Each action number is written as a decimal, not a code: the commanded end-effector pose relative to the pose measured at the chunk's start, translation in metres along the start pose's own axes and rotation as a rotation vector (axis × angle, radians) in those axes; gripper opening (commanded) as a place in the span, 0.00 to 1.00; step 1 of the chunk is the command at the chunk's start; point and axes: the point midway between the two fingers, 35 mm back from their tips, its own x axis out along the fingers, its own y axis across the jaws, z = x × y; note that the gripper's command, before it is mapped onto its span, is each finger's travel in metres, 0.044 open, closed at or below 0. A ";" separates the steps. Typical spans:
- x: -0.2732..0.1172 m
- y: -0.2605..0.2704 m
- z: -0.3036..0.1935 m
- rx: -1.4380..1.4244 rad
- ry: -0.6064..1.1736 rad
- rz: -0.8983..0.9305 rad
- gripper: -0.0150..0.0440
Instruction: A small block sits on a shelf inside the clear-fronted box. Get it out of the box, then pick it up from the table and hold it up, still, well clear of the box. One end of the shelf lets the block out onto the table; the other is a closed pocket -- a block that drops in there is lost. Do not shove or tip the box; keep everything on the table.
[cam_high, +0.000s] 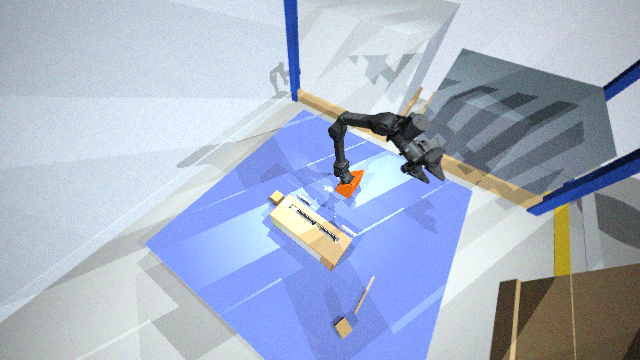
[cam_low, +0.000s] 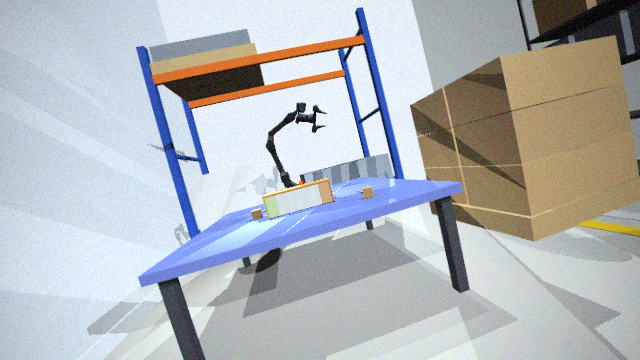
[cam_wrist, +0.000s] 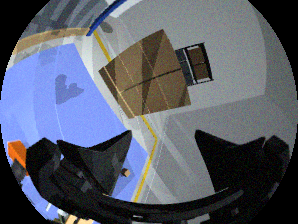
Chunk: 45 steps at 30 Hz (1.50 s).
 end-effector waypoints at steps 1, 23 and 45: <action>0.019 0.033 -0.067 0.581 0.197 0.107 0.93; 0.024 0.116 -0.189 1.765 0.761 0.020 0.93; -0.010 0.207 -0.281 2.653 1.434 -0.710 0.93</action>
